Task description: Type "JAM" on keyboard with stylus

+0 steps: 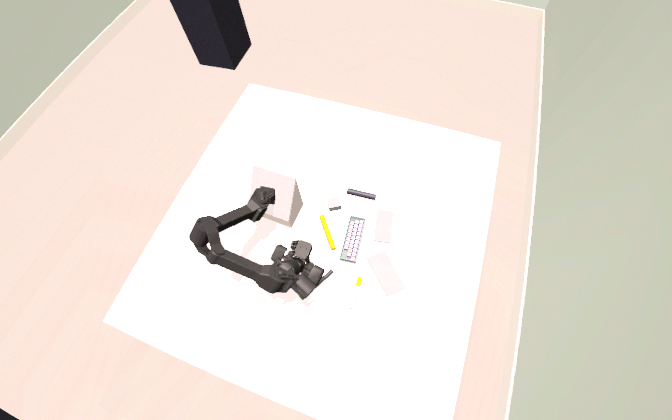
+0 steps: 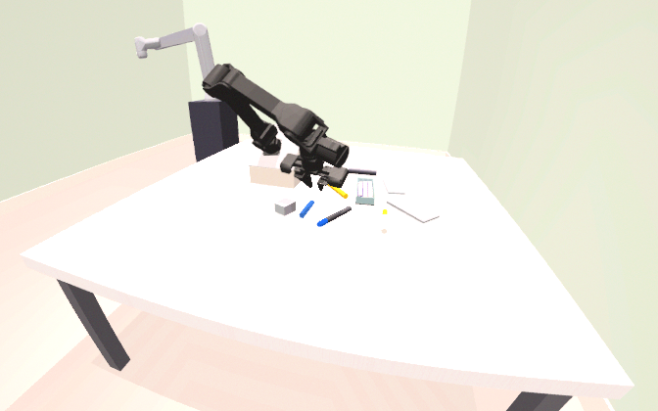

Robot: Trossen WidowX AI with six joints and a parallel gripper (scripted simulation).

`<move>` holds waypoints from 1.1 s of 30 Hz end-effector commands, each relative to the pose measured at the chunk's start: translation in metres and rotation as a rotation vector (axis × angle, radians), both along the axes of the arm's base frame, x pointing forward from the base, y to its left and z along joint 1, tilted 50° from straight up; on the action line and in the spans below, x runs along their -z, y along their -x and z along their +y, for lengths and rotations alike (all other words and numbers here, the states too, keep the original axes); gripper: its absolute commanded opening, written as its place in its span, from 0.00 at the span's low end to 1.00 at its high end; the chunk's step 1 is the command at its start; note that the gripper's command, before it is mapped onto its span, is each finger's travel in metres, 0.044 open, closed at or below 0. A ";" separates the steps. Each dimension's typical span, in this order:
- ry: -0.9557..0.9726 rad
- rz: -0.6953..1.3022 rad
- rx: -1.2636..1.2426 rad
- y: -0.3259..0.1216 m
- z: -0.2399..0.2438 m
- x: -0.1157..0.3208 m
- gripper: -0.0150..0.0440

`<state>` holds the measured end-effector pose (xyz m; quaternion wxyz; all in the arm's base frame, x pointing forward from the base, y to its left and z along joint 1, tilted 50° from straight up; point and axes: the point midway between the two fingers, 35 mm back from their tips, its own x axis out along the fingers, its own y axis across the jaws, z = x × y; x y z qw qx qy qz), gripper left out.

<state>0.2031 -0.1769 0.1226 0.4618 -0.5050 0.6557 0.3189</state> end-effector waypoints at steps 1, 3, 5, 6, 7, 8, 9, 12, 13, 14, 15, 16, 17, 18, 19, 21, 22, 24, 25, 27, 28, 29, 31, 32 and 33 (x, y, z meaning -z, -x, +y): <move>-0.034 0.016 -0.157 0.020 -0.002 -0.008 0.51; -0.034 0.016 -0.157 0.020 -0.002 -0.008 0.51; -0.034 0.016 -0.157 0.020 -0.002 -0.008 0.51; -0.034 0.016 -0.157 0.020 -0.002 -0.008 0.51; -0.034 0.016 -0.157 0.020 -0.002 -0.008 0.51; -0.034 0.016 -0.157 0.020 -0.003 -0.008 0.51; -0.034 0.016 -0.157 0.020 -0.003 -0.008 0.51; -0.034 0.016 -0.157 0.020 -0.005 -0.006 0.51; -0.034 0.016 -0.157 0.020 -0.006 -0.006 0.51; -0.034 0.016 -0.157 0.021 -0.006 -0.005 0.51; -0.034 0.016 -0.157 0.021 -0.007 -0.004 0.51; -0.034 0.016 -0.157 0.021 -0.008 -0.004 0.51; -0.033 0.016 -0.157 0.021 -0.009 -0.003 0.51; -0.033 0.016 -0.157 0.021 -0.009 -0.002 0.51; -0.033 0.017 -0.157 0.021 -0.010 -0.002 0.51; -0.033 0.017 -0.157 0.021 -0.011 -0.001 0.51; -0.033 0.017 -0.157 0.021 -0.012 0.000 0.51; -0.033 0.017 -0.157 0.022 -0.013 0.001 0.51; -0.033 0.017 -0.157 0.022 -0.014 0.002 0.51; -0.033 0.017 -0.157 0.022 -0.015 0.003 0.51; -0.033 0.017 -0.157 0.022 -0.016 0.003 0.51; -0.033 0.017 -0.157 0.022 -0.016 0.004 0.51; -0.033 0.017 -0.157 0.023 -0.018 0.005 0.51; -0.033 0.017 -0.157 0.023 -0.018 0.005 0.51; -0.033 0.017 -0.157 0.023 -0.019 0.006 0.51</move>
